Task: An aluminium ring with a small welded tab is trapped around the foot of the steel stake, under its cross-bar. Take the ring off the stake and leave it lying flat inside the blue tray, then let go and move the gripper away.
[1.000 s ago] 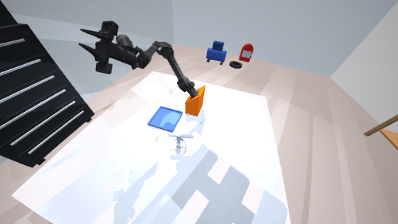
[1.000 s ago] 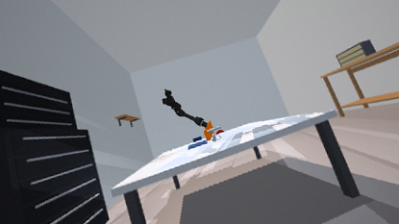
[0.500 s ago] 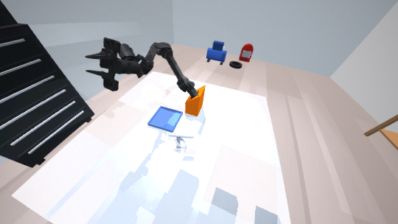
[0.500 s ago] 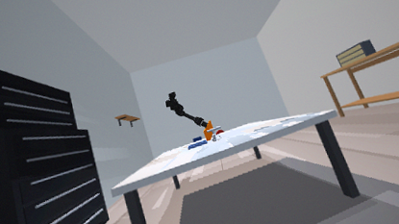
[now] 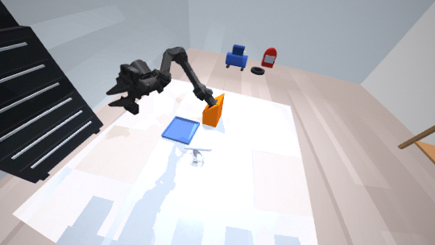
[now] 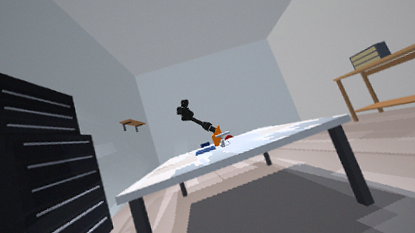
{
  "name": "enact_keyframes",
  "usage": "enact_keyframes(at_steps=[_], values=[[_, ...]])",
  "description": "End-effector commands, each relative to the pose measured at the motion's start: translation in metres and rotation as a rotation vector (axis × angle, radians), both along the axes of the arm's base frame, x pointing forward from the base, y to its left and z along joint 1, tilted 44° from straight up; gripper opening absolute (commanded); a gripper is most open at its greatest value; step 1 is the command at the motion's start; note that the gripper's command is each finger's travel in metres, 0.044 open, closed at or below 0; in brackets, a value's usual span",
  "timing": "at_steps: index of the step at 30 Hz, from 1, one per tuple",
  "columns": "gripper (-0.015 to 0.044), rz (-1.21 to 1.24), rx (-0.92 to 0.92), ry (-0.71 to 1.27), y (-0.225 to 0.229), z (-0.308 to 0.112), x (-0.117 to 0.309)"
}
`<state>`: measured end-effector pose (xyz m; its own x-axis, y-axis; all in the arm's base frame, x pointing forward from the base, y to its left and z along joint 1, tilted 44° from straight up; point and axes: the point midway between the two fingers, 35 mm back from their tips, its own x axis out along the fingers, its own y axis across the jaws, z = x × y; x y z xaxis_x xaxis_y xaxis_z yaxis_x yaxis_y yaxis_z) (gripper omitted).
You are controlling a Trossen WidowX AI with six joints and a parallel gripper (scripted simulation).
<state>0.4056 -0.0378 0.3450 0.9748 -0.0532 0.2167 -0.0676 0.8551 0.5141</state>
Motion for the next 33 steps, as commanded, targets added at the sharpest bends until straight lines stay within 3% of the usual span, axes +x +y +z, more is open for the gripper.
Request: enact_keyframes(at_steps=[1, 18, 33], values=[[0.0200, -0.056, -0.039, 0.067, -0.010, -0.025, 0.003], [0.0200, -0.238, -0.237, 0.340, -0.044, -0.114, -0.001], [0.0200, -0.362, -0.467, 0.683, -0.079, -0.210, -0.031]])
